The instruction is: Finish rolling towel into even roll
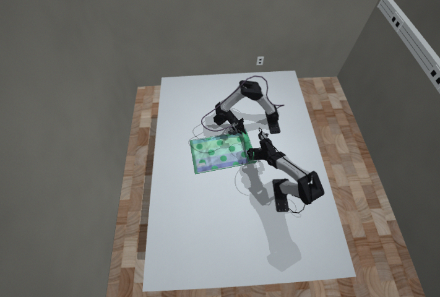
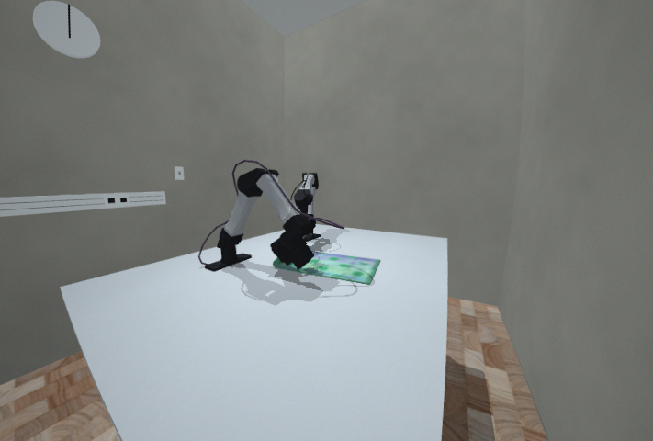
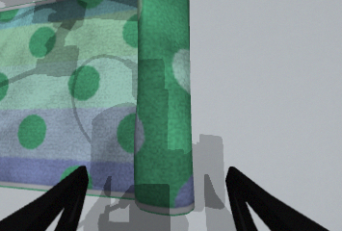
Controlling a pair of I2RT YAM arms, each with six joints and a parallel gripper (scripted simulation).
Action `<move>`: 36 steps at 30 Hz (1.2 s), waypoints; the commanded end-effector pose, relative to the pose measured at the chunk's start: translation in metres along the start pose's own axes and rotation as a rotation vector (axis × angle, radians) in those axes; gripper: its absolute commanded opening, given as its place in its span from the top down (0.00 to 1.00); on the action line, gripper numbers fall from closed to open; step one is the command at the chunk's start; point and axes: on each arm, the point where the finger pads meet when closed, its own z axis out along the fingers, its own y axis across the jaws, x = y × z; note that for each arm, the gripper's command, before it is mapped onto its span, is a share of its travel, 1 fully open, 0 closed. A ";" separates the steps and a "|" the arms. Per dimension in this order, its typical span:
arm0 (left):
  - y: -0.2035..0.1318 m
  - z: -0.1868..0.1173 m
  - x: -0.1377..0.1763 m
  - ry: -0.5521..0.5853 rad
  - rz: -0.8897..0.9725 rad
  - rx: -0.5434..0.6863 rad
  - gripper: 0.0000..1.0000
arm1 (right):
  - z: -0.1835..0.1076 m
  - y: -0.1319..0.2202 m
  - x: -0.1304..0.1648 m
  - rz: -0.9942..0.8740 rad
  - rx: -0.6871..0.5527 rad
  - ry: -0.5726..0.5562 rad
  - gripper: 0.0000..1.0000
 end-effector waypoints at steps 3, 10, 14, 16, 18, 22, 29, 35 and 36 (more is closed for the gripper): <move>0.019 0.004 -0.003 -0.020 0.014 -0.036 0.02 | 0.006 -0.003 0.004 0.024 -0.025 0.010 0.87; 0.014 0.015 0.006 -0.020 0.015 -0.036 0.02 | 0.006 -0.003 0.004 0.024 -0.025 0.010 0.87; 0.008 0.026 0.015 -0.021 0.015 -0.035 0.02 | 0.006 -0.003 0.004 0.024 -0.025 0.010 0.87; 0.004 0.033 0.021 -0.021 0.016 -0.034 0.02 | 0.006 -0.003 0.004 0.024 -0.025 0.010 0.87; 0.001 0.040 0.026 -0.021 0.016 -0.034 0.02 | 0.006 -0.003 0.004 0.024 -0.025 0.010 0.87; -0.003 0.048 0.032 -0.021 0.017 -0.033 0.02 | 0.006 -0.003 0.004 0.024 -0.025 0.010 0.87; -0.003 0.052 0.026 -0.021 0.017 -0.033 0.06 | 0.006 -0.003 0.004 0.024 -0.025 0.010 0.87; -0.004 0.054 0.027 -0.021 0.017 -0.033 0.32 | 0.006 -0.003 0.004 0.024 -0.025 0.010 0.87; -0.004 0.054 0.027 -0.021 0.017 -0.033 0.36 | 0.006 -0.003 0.004 0.024 -0.025 0.010 0.87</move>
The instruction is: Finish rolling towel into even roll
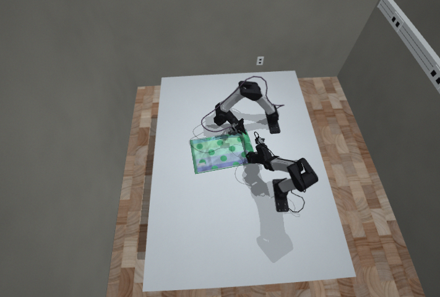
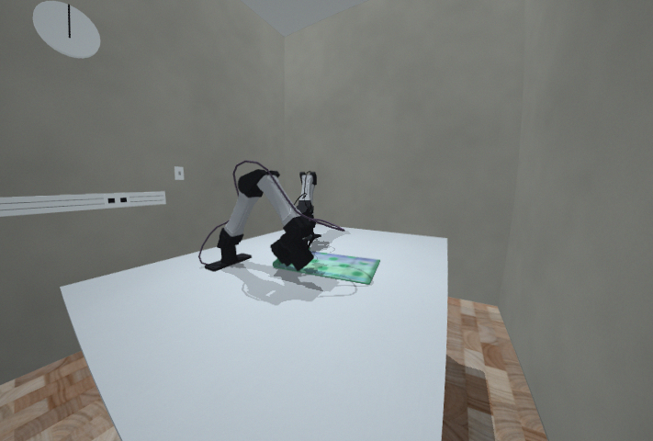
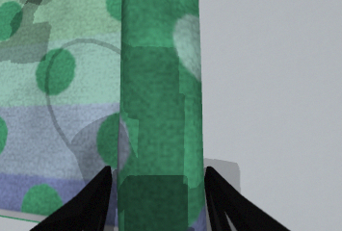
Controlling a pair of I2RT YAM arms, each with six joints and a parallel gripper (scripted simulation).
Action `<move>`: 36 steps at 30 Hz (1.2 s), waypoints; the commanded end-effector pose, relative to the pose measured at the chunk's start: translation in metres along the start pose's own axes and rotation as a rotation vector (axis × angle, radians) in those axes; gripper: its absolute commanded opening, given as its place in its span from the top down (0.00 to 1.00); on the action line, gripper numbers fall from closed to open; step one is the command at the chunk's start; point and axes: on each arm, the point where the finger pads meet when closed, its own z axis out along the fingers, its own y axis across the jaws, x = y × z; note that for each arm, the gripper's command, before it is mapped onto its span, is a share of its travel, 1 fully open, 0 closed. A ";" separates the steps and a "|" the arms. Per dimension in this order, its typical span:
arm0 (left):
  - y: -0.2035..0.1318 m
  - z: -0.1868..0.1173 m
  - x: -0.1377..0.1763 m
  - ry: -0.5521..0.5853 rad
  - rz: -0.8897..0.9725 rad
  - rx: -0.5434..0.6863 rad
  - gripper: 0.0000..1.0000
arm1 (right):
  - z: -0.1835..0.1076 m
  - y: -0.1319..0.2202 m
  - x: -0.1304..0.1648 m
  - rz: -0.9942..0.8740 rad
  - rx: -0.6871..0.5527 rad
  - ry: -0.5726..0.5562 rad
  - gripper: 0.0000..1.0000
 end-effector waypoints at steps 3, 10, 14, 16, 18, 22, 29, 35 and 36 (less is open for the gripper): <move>0.002 0.001 -0.005 -0.024 -0.004 -0.014 0.49 | 0.003 -0.002 0.002 0.013 -0.011 0.011 0.87; 0.002 0.001 -0.005 -0.024 -0.004 -0.014 0.67 | 0.003 -0.002 0.002 0.013 -0.011 0.011 0.87; 0.002 0.001 -0.005 -0.024 -0.004 -0.014 0.74 | 0.003 -0.002 0.002 0.013 -0.011 0.011 0.87; 0.002 0.001 -0.005 -0.024 -0.004 -0.014 0.77 | 0.003 -0.002 0.002 0.013 -0.011 0.011 0.87; 0.002 0.001 -0.005 -0.024 -0.004 -0.014 0.79 | 0.003 -0.002 0.002 0.013 -0.011 0.011 0.87; 0.002 0.001 -0.005 -0.024 -0.004 -0.014 0.80 | 0.003 -0.002 0.002 0.013 -0.011 0.011 0.87; 0.002 0.001 -0.005 -0.024 -0.004 -0.014 0.80 | 0.001 0.000 0.001 0.013 -0.011 0.011 0.63; 0.002 0.001 -0.005 -0.024 -0.004 -0.014 0.80 | -0.003 0.005 -0.002 0.013 -0.011 0.011 0.34; 0.002 0.001 -0.005 -0.024 -0.004 -0.014 0.80 | -0.003 0.005 -0.003 0.013 -0.011 0.011 0.29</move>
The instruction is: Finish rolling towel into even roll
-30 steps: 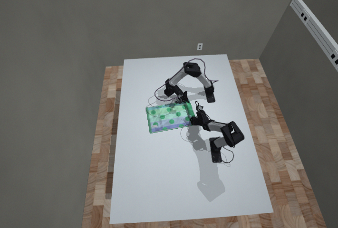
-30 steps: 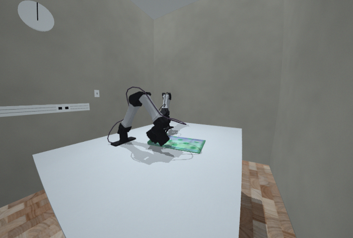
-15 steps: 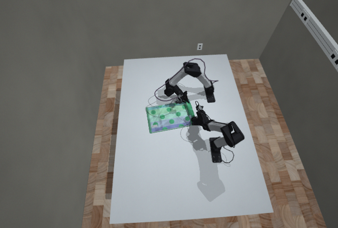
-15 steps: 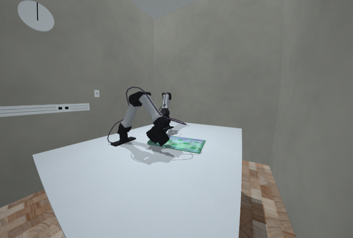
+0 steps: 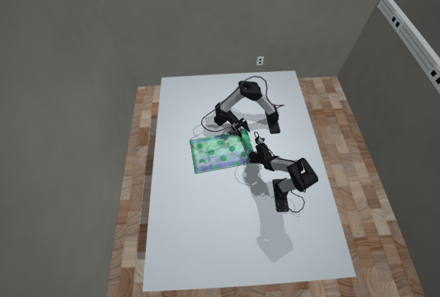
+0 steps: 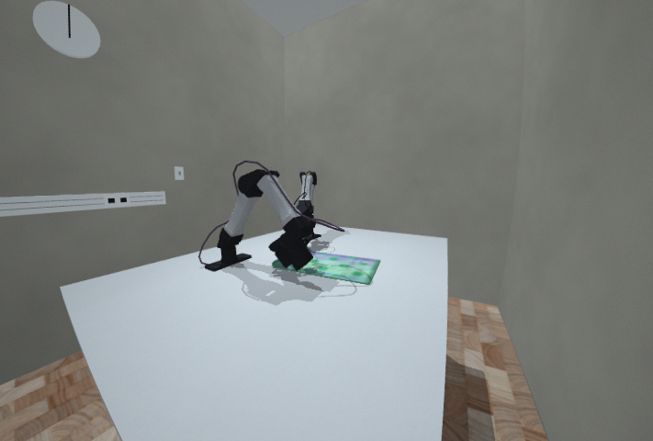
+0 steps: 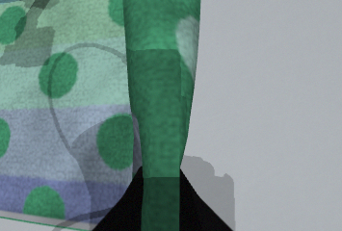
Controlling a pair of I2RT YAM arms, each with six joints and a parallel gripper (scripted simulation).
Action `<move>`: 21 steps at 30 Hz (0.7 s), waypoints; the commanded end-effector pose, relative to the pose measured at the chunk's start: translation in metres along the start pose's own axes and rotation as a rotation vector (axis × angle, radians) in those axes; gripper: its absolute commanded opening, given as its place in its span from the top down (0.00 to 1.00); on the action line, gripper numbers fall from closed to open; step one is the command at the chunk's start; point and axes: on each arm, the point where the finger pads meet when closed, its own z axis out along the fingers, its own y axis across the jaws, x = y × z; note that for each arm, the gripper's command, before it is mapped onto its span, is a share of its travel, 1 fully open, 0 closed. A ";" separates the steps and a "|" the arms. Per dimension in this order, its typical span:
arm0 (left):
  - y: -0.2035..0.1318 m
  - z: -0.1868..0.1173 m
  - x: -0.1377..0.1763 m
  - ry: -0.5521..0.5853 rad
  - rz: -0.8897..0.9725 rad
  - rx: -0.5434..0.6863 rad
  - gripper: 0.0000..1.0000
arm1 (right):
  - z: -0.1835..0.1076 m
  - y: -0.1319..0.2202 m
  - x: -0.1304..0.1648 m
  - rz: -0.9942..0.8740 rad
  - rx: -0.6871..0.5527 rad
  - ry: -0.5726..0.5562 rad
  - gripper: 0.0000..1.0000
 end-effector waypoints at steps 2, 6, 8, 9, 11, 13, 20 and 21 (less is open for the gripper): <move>0.001 0.001 -0.002 -0.012 -0.004 -0.010 0.80 | -0.003 0.001 -0.003 -0.003 0.010 0.013 0.20; 0.001 0.001 -0.002 -0.012 -0.007 -0.007 0.80 | -0.006 0.001 -0.003 -0.003 0.010 0.013 0.15; 0.001 0.001 -0.002 -0.012 -0.010 -0.003 0.80 | -0.009 0.001 -0.003 -0.003 0.010 0.013 0.15; 0.001 0.001 -0.002 -0.012 -0.015 0.003 0.80 | -0.012 0.001 -0.003 -0.003 0.010 0.013 0.15; 0.001 0.001 -0.003 -0.012 -0.029 0.020 0.80 | -0.022 0.001 -0.003 -0.003 0.010 0.013 0.15; 0.001 0.000 -0.003 -0.012 -0.047 0.041 0.80 | -0.033 0.001 -0.004 -0.003 0.010 0.013 0.15; 0.002 -0.001 -0.004 -0.012 -0.140 0.155 0.80 | -0.068 0.001 -0.004 -0.003 0.010 0.013 0.15; 0.002 -0.001 -0.004 -0.012 -0.157 0.174 0.80 | -0.071 0.001 -0.004 -0.003 0.010 0.013 0.15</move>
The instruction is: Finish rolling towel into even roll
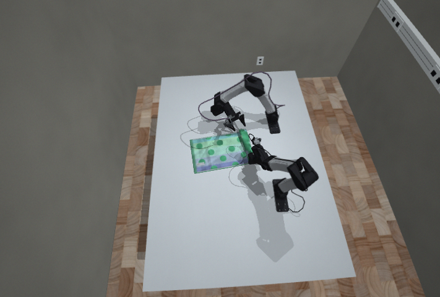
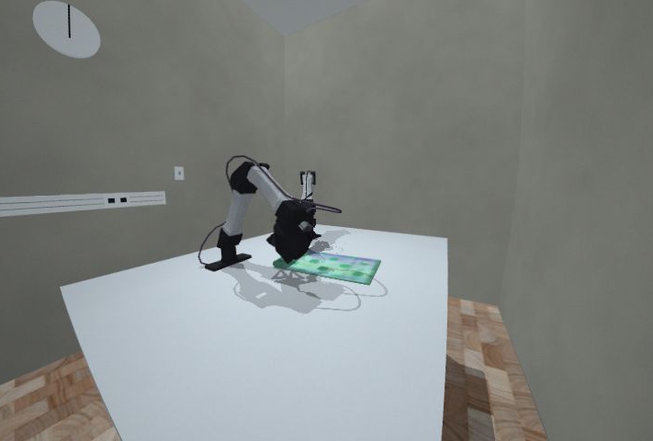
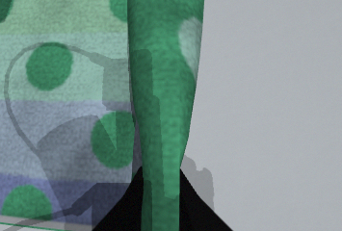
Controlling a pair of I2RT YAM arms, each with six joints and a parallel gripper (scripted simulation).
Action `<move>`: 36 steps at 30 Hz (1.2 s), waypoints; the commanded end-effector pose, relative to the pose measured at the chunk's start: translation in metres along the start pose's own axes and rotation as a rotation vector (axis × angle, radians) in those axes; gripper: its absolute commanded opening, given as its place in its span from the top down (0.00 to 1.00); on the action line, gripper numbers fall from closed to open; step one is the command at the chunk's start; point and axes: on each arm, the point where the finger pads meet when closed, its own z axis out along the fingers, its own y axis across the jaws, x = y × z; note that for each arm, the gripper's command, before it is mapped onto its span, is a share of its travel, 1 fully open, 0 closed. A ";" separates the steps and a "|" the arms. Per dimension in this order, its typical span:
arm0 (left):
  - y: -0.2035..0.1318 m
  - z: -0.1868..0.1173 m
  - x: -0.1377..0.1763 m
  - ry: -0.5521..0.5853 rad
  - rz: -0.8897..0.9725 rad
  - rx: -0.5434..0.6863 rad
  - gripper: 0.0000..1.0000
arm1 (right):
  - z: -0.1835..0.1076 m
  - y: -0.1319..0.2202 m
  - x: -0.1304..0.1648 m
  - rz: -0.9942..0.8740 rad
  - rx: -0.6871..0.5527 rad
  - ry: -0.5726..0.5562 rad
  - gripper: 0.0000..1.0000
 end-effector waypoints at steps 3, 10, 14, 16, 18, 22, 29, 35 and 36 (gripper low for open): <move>-0.003 0.000 -0.006 -0.005 -0.070 0.107 0.80 | -0.017 0.001 -0.004 -0.003 -0.164 0.036 0.15; -0.002 -0.002 -0.008 -0.002 -0.202 0.266 0.80 | -0.014 0.004 -0.005 -0.064 -0.089 0.027 0.13; -0.002 -0.003 -0.008 -0.001 -0.282 0.362 0.80 | -0.009 0.008 -0.007 -0.158 0.025 0.013 0.11; -0.002 -0.003 -0.009 0.000 -0.322 0.410 0.80 | -0.006 0.011 -0.007 -0.215 0.094 0.004 0.10; -0.002 -0.004 -0.009 0.001 -0.362 0.458 0.80 | -0.003 0.014 -0.009 -0.276 0.169 -0.005 0.09; -0.002 -0.004 -0.010 0.002 -0.400 0.504 0.80 | 0.000 0.017 -0.010 -0.339 0.247 -0.015 0.09; -0.001 -0.006 -0.011 0.004 -0.519 0.647 0.80 | 0.011 0.028 -0.013 -0.550 0.509 -0.048 0.06; -0.001 -0.007 -0.012 0.006 -0.592 0.734 0.80 | 0.018 0.034 -0.015 -0.675 0.665 -0.067 0.04; -0.001 -0.007 -0.012 0.006 -0.592 0.734 0.80 | 0.018 0.034 -0.015 -0.675 0.665 -0.067 0.04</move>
